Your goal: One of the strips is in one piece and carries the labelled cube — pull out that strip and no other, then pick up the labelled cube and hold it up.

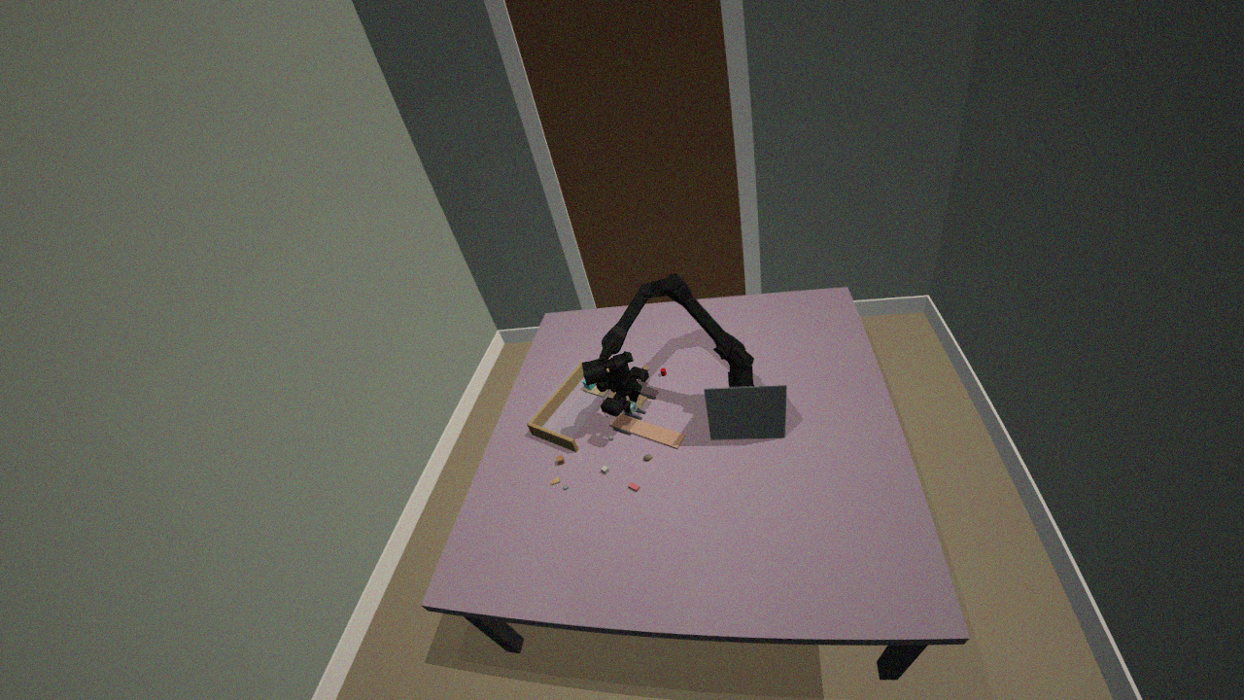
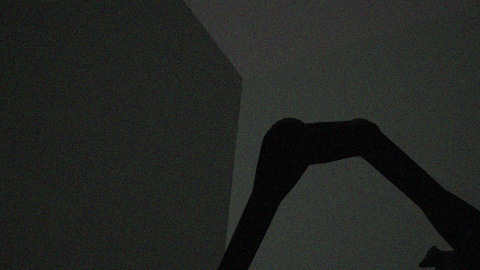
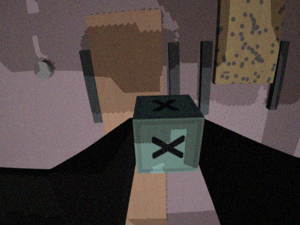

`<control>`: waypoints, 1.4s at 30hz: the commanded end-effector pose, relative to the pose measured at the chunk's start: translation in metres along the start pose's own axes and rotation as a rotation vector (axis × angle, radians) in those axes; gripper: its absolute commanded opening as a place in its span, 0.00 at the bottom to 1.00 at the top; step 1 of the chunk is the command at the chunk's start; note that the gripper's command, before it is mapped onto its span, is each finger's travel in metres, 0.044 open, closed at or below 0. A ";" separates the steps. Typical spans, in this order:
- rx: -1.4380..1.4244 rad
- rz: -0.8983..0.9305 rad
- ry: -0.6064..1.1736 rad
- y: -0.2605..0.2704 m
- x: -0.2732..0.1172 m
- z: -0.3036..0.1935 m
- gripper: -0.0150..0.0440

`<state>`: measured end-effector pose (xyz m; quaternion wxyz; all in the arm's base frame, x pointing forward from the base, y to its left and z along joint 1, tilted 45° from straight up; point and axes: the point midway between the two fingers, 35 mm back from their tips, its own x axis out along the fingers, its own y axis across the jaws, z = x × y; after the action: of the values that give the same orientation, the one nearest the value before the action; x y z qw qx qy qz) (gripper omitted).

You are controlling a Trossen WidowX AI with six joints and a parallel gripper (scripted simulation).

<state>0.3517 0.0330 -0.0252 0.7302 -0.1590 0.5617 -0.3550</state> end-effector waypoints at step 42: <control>0.004 0.003 0.007 -0.021 -0.036 -0.044 0.25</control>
<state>0.2997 0.0508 -0.0004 0.7295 -0.1590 0.5630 -0.3543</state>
